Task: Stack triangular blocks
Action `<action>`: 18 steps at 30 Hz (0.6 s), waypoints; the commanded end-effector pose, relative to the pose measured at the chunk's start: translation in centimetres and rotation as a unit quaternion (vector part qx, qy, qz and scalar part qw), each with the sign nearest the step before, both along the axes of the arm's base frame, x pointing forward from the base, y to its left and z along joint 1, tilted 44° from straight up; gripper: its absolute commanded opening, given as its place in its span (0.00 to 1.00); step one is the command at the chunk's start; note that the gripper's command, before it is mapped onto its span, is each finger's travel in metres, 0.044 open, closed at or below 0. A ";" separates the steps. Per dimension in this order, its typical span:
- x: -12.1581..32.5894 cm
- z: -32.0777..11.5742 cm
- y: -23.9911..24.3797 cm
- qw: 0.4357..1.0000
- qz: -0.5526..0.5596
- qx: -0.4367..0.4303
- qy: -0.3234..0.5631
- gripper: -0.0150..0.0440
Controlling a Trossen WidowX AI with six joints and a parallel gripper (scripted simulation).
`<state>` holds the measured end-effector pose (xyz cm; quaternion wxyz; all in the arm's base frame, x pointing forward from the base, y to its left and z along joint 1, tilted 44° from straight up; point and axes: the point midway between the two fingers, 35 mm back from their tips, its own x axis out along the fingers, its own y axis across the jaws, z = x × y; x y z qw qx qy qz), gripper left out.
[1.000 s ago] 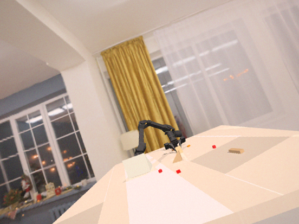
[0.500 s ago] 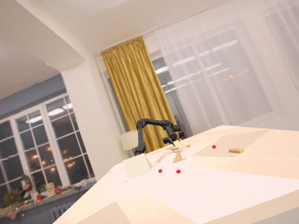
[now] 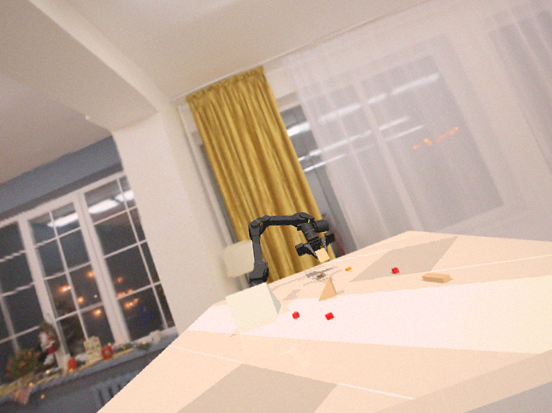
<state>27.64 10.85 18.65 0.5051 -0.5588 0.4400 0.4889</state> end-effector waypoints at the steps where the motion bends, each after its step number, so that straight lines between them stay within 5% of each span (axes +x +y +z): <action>1: 0.0 -0.4 -0.1 0.999 -0.039 0.018 0.013 0.25; 18: -0.3 -1.5 -0.6 0.945 -0.283 0.129 0.097 0.25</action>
